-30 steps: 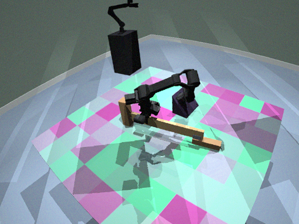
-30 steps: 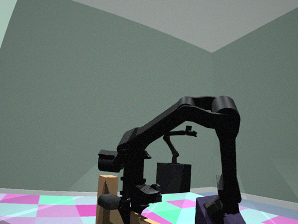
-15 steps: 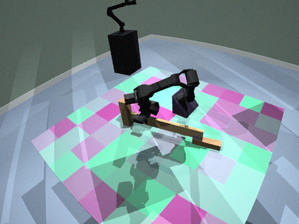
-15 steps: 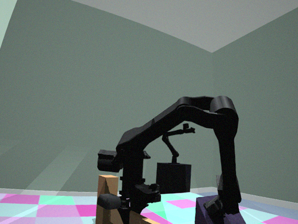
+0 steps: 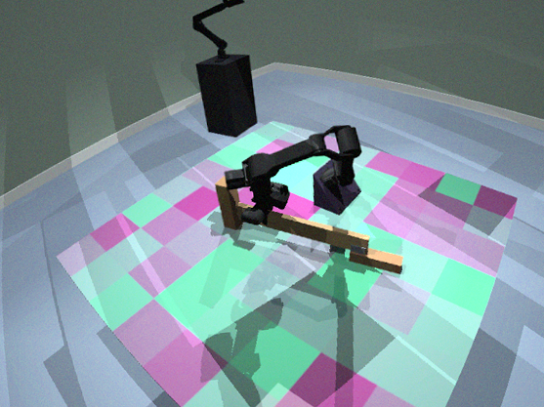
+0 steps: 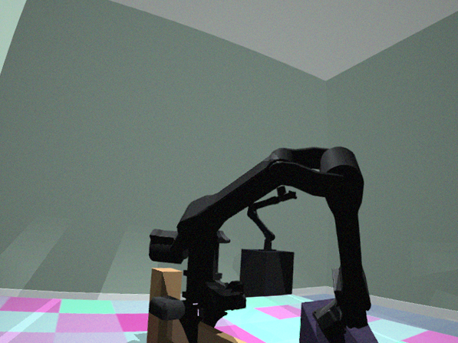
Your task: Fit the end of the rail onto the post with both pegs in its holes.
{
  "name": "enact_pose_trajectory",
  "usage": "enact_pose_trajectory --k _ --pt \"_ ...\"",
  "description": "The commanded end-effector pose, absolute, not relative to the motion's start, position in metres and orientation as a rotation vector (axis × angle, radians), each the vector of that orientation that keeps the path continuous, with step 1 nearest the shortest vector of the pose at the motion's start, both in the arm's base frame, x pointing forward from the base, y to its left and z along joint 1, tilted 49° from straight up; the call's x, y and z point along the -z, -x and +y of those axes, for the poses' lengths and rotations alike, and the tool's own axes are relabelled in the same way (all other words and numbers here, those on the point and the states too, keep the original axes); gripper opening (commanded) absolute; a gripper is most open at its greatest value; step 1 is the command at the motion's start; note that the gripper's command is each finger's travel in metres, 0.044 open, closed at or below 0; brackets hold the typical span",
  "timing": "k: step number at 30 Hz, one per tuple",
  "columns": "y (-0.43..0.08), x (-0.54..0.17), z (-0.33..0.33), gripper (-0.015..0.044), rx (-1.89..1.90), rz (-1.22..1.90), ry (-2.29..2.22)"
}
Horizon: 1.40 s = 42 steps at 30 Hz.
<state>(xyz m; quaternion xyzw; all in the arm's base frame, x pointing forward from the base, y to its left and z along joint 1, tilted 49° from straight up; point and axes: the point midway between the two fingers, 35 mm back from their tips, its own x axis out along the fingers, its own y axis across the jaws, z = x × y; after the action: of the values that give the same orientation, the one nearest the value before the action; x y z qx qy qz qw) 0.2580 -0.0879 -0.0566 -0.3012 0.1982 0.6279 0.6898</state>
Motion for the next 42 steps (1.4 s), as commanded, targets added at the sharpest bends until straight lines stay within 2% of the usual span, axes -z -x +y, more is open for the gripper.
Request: enact_pose_trajectory --k 1,42 --pt "-0.2601 0.0566 -0.0937 0.0000 -1.392 0.444 0.684" --pt "-0.2610 0.0627 -0.0993 0.0000 -1.392 0.445 0.685"
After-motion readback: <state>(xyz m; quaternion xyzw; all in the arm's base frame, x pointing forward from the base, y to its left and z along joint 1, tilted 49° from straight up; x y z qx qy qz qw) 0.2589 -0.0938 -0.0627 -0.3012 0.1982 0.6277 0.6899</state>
